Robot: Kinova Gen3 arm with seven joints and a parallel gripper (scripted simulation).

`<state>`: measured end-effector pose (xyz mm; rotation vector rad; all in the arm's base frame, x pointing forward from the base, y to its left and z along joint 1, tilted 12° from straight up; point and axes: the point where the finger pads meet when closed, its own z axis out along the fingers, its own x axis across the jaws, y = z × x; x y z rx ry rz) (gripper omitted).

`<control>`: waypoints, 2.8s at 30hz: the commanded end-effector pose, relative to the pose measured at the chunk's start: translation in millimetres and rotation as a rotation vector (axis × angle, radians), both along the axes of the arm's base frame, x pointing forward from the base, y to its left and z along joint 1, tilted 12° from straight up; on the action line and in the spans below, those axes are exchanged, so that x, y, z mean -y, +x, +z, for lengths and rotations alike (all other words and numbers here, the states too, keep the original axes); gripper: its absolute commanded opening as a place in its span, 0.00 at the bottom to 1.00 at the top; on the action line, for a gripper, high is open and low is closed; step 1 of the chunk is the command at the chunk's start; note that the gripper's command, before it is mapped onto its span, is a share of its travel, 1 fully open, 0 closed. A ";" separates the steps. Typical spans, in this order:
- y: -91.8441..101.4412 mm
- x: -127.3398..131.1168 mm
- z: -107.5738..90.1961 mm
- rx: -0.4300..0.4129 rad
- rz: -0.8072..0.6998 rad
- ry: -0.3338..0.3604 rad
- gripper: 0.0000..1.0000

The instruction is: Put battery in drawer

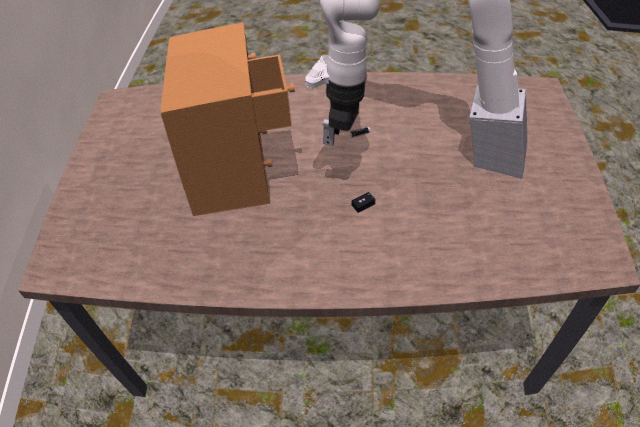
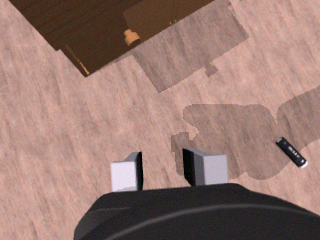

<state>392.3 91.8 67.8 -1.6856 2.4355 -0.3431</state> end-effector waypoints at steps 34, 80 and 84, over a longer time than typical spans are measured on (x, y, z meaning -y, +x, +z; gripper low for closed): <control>-44.7 -54.4 -79.5 -0.138 0.832 -0.175 0.67; -46.4 -55.8 -86.7 -0.143 0.867 -0.181 0.81; -45.2 -55.2 -93.9 -0.143 0.867 -0.181 0.81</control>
